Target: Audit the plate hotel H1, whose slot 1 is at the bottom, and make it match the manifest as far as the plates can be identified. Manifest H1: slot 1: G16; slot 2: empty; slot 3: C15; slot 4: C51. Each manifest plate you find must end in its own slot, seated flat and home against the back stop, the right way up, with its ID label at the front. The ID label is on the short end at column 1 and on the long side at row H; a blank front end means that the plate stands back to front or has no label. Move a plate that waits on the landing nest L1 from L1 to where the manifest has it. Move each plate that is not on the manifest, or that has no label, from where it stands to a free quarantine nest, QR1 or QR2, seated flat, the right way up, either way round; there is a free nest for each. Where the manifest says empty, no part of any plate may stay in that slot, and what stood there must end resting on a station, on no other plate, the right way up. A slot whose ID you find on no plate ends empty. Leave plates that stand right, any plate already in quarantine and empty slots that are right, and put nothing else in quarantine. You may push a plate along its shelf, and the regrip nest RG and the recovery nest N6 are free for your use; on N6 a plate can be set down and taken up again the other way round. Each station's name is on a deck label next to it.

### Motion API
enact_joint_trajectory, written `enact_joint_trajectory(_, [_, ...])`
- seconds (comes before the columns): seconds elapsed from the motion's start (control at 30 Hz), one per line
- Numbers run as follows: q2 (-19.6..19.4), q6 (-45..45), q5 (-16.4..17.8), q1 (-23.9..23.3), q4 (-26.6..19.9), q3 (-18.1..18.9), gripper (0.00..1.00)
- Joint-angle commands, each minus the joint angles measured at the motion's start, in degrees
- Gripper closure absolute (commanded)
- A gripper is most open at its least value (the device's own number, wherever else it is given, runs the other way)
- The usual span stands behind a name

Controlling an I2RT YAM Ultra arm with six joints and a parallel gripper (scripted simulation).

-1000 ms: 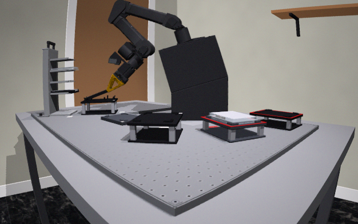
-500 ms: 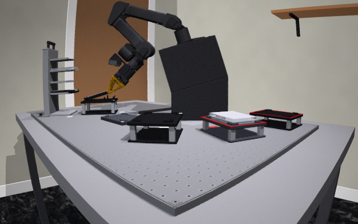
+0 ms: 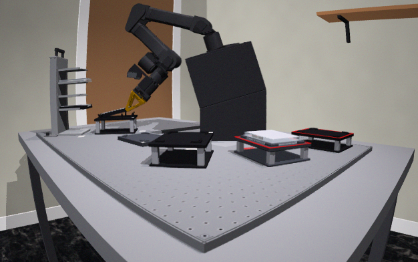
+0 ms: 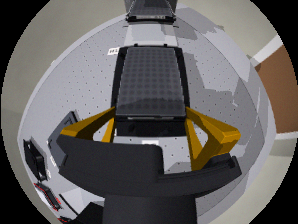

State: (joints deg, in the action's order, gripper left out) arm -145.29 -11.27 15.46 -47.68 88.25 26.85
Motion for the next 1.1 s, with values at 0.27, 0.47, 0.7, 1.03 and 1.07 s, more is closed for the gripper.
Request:
enact_joint_trajectory(0.27, [-1.1,0.2,0.0,0.1,0.7,1.2,0.14])
enact_joint_trajectory(0.47, [-2.0,0.2,0.0,0.2,1.0,1.7,0.14])
enact_joint_trajectory(0.7, [-3.0,0.2,0.0,0.2,1.4,2.3,0.14])
enact_joint_trajectory(1.03, [-4.1,0.3,-0.1,0.2,1.8,3.0,0.14])
enact_joint_trajectory(1.07, [-4.2,0.3,-0.1,0.2,1.8,3.1,0.14])
